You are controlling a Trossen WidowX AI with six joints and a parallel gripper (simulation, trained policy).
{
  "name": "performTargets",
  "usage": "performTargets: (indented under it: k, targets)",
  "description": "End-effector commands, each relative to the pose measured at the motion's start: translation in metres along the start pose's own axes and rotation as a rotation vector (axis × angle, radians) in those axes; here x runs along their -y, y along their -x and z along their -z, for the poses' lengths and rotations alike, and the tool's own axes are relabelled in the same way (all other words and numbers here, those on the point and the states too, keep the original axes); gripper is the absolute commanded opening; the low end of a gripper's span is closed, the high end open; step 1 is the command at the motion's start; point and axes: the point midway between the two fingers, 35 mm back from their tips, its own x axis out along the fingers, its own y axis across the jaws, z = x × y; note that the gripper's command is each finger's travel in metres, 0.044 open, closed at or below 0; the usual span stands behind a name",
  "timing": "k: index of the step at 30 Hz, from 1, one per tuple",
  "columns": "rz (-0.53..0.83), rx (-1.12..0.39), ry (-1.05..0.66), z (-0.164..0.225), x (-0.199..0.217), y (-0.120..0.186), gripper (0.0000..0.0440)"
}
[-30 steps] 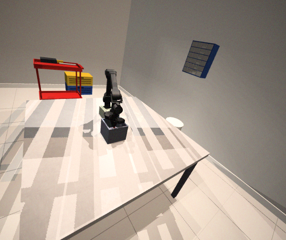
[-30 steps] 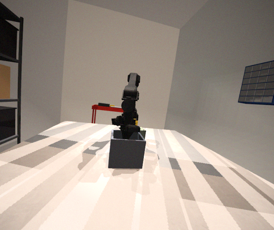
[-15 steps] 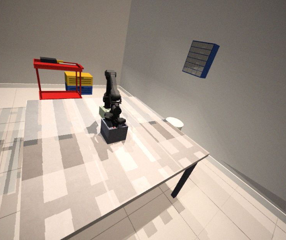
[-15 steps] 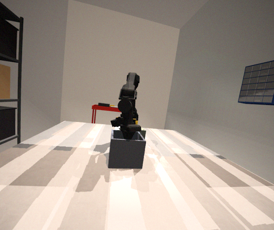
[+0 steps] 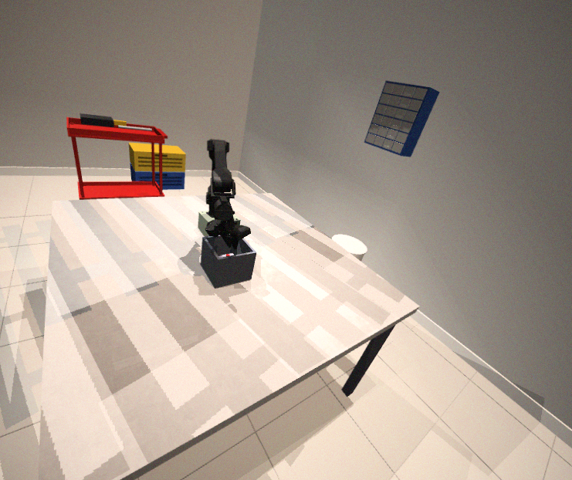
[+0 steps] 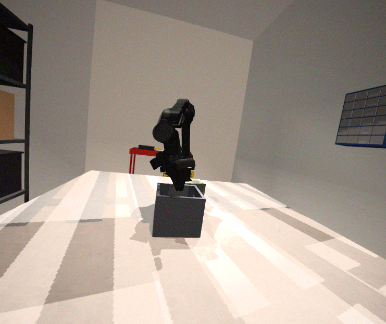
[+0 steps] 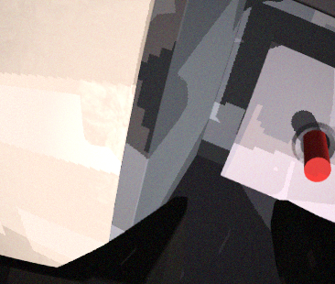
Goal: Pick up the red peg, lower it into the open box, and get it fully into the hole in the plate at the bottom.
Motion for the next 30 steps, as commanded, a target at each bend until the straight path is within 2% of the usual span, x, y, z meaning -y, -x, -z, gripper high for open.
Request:
performTargets:
  k: [1,10,22,30]
  targets:
    - [-0.056,0.0,0.01,-0.004,-0.01,0.018,0.0144]
    - [-0.203,0.005,0.056,-0.011,-0.035,0.074,0.0139]
    - [-0.403,0.034,0.142,-0.008,-0.051,0.163,0.0099]
    - [-0.524,0.074,0.175,-0.004,-0.054,0.219,0.0104]
